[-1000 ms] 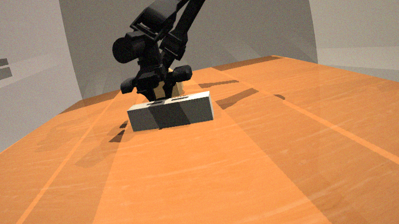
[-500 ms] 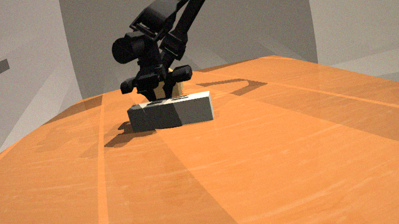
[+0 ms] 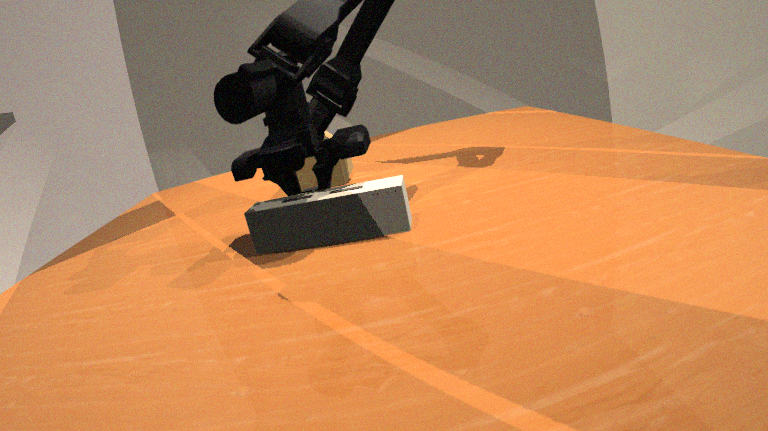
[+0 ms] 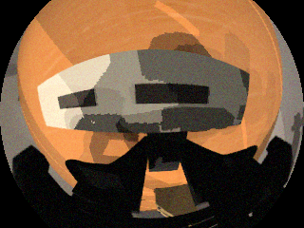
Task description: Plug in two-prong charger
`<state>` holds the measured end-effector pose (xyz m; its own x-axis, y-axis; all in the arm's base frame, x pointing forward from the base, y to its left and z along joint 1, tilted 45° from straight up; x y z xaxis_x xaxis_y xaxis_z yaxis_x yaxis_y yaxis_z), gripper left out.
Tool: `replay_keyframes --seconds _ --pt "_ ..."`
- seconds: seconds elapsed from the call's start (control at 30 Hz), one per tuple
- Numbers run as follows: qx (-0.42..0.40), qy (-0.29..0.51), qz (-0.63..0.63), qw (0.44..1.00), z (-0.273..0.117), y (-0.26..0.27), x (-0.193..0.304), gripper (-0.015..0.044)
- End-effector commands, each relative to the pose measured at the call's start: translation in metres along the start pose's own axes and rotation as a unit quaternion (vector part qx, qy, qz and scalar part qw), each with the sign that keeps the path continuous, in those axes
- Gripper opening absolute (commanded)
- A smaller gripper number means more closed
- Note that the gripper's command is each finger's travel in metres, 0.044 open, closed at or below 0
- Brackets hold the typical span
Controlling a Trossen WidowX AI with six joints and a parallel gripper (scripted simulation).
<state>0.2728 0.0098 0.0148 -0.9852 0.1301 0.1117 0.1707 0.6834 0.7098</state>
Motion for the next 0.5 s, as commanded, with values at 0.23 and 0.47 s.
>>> replay_keyframes --seconds 0.23,0.47 --pt "0.002 -0.008 -0.006 1.000 -0.0016 0.0012 -0.0110 0.0000" --pt "0.002 -0.008 -0.006 1.000 -0.0019 0.0013 -0.0138 0.0000"
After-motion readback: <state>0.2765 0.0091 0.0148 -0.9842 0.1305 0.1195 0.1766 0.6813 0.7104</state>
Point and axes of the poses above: the point midway between the two fingers, 35 mm back from their tips, its own z axis out along the fingers, its own y axis across the jaws, x = y × z, the point moved 3 cm from there along -z, back along the fingers, and after that the axes turned 1 degree about z, right-handed, at the moved point
